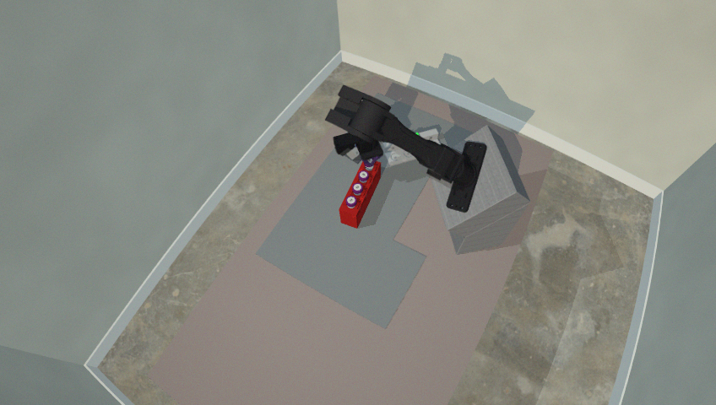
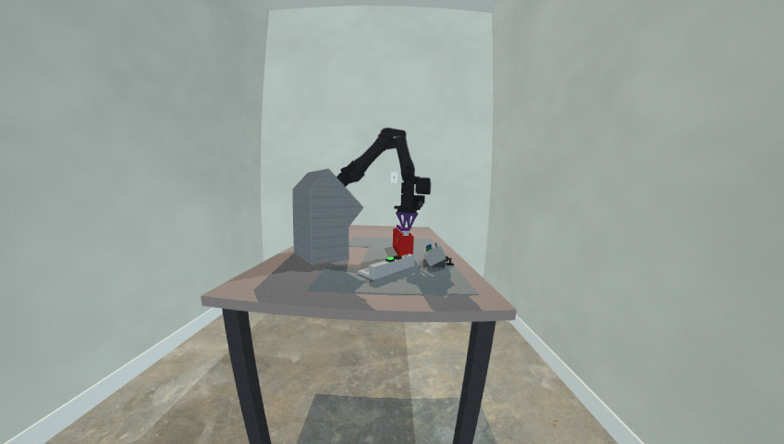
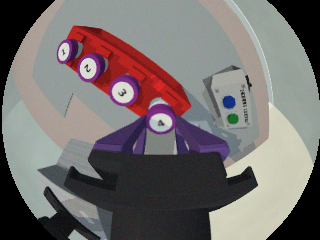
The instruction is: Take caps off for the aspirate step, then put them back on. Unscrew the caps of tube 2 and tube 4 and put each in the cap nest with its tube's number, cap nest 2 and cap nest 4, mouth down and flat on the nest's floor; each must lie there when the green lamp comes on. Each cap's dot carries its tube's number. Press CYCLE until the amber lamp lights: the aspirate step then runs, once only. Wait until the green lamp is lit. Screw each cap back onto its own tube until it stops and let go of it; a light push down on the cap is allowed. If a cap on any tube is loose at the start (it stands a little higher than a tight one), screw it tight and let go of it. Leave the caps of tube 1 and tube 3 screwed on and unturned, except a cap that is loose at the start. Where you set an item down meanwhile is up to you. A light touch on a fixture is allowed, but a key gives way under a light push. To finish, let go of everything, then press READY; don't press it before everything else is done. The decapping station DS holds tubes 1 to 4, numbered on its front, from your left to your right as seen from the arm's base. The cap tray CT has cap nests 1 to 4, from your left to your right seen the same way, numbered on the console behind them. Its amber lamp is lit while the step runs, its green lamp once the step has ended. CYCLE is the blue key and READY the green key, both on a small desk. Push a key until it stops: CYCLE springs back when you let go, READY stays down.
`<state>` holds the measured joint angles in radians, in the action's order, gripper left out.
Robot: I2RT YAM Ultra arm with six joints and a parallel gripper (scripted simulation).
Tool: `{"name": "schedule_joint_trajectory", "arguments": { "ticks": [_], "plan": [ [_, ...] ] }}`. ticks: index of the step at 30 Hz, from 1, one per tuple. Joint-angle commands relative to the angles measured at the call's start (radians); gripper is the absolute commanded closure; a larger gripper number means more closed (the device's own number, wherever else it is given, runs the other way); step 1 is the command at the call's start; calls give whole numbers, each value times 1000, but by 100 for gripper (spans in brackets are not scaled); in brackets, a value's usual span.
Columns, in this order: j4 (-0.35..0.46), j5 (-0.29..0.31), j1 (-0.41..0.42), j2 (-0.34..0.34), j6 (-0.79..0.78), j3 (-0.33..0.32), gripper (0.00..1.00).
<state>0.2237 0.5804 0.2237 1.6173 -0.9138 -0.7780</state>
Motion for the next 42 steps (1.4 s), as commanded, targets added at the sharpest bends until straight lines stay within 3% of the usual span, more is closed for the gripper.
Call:
{"name": "schedule_joint_trajectory", "arguments": {
  "ticks": [1, 42],
  "plan": [
    [-2, 0, 3, -6, 1, 0, 100],
    [-33, -5, -8, 9, 13, 10, 100]
  ]
}}
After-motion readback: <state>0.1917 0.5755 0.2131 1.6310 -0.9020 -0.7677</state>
